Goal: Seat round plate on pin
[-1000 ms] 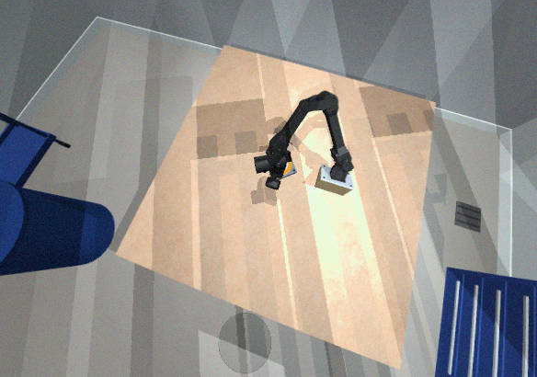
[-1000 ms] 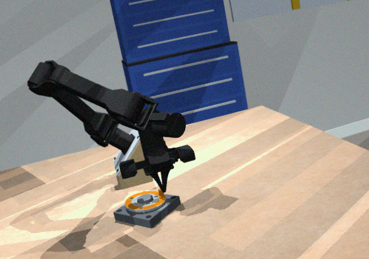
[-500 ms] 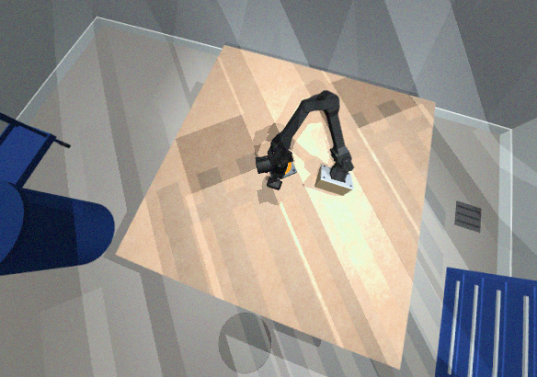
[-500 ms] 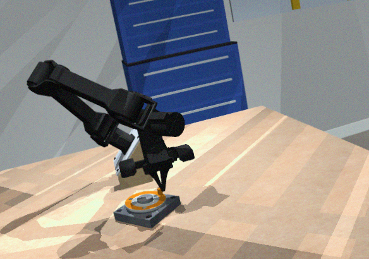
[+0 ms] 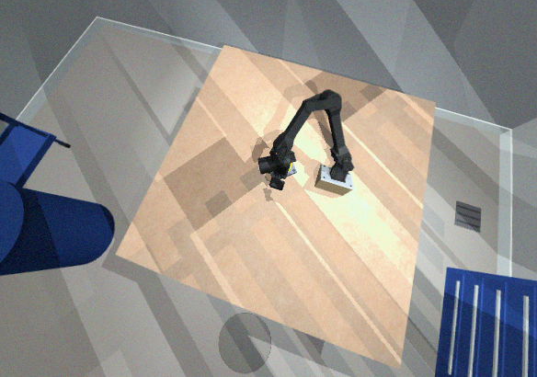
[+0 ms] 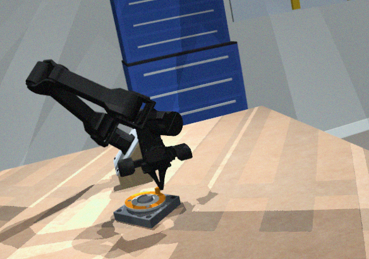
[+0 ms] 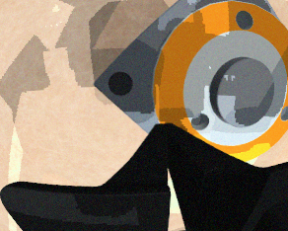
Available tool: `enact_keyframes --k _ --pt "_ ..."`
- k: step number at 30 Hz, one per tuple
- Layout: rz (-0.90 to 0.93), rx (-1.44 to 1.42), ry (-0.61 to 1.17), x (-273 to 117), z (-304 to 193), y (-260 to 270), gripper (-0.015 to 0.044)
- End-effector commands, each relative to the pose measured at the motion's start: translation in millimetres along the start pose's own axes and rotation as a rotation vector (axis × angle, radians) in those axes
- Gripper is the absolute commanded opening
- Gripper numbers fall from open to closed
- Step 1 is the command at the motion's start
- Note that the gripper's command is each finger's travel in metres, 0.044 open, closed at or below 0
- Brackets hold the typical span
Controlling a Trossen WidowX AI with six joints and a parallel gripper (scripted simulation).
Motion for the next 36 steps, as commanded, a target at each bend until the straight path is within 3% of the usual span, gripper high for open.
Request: enact_keyframes --k 1,36 --pt "-0.005 -0.004 0.014 3 -8 -2 0.0000" --pt "-0.006 -0.005 0.015 0 -32 -18 0.0000"
Point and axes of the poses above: the point midway between the two fingers, 35 mm back from their tips, its own x axis out along the fingers, its own y axis across the jaws, z = x × y, the point moved 3 cm from there along -x, back along the fingers, and after that the axes turned 10 degrees about -x, right-handed, at the moved point
